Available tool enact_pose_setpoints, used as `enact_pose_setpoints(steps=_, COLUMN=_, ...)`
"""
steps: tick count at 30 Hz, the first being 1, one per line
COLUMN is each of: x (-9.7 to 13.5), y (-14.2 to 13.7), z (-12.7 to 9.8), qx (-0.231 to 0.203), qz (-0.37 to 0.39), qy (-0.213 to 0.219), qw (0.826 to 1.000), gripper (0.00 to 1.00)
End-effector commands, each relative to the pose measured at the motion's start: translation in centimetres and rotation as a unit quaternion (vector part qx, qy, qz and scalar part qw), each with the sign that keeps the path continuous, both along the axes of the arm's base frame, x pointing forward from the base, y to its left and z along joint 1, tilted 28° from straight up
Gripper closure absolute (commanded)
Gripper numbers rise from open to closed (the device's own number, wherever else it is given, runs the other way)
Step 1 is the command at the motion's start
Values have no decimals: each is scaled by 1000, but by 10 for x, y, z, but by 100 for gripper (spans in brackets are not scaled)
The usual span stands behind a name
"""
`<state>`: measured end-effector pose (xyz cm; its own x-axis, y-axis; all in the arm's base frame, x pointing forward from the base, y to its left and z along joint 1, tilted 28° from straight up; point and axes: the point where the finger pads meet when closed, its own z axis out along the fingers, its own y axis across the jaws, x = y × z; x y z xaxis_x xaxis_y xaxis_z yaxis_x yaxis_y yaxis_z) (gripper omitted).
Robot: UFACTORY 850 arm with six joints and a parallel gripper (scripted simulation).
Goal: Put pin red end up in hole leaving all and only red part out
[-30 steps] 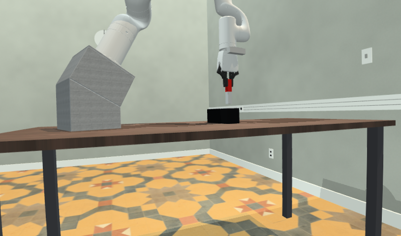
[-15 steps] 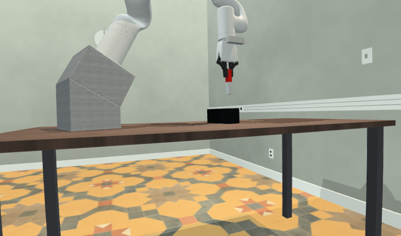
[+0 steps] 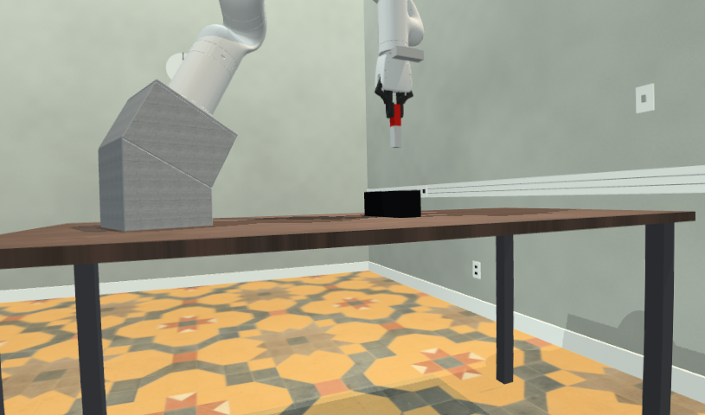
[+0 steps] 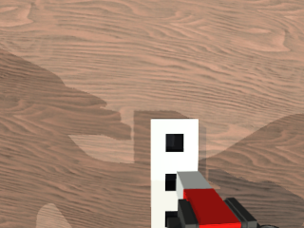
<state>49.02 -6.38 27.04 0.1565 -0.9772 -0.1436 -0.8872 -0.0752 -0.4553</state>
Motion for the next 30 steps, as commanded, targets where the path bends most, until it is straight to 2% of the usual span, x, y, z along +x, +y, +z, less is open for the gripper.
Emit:
enact_pose_setpoints(steps=1, x=-7, y=34, z=13, qx=-3, qz=1, qy=1, qw=1000, gripper=100)
enact_pose_setpoints(steps=13, x=-7, y=34, z=13, qx=-3, qz=1, qy=1, qw=1000, gripper=100)
enact_pose_setpoints(steps=14, x=24, y=47, z=-49, qx=-3, qz=1, qy=0, qw=1000, gripper=100)
enact_pose_setpoints(steps=16, x=24, y=47, z=-50, qx=-3, qz=1, qy=0, qw=1000, gripper=100)
enact_pose_setpoints(steps=19, x=36, y=52, z=-73, qx=-3, qz=1, qy=0, qw=1000, gripper=100)
enact_pose_setpoints(steps=30, x=36, y=52, z=-73, qx=-3, qz=1, qy=0, qw=1000, gripper=100)
